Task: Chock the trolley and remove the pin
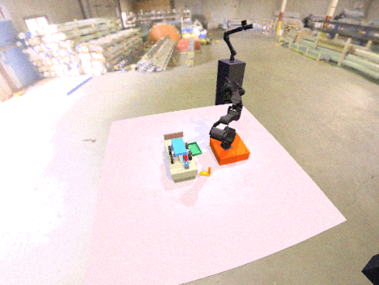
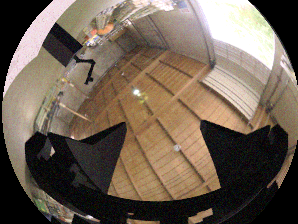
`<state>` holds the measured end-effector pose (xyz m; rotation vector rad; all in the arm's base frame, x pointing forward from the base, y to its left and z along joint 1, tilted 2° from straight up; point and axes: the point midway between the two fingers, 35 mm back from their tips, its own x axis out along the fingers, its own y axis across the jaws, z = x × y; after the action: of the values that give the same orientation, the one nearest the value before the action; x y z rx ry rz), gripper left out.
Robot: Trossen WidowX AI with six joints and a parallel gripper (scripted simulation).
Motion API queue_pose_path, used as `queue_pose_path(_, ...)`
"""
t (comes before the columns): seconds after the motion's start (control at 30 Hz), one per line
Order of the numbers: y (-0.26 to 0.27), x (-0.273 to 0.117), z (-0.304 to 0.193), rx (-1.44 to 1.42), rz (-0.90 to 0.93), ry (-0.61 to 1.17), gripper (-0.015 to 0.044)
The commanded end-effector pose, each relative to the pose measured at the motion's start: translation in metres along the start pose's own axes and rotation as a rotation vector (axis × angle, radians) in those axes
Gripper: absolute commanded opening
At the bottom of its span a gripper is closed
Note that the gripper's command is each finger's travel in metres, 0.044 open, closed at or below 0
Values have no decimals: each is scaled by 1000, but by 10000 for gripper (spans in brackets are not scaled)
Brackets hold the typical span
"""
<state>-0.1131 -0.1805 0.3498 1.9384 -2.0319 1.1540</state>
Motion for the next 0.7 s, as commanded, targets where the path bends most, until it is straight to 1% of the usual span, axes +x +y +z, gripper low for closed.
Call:
queue_pose_path(0.0,0,0,0,4,0,-1,374)
queue_pose_path(0.1,-2,3,5,70,-7,-18,295)
queue_pose_path(0.23,-7,13,18,260,-22,-72,190)
queue_pose_path(0.67,-35,37,71,915,1,-304,190)
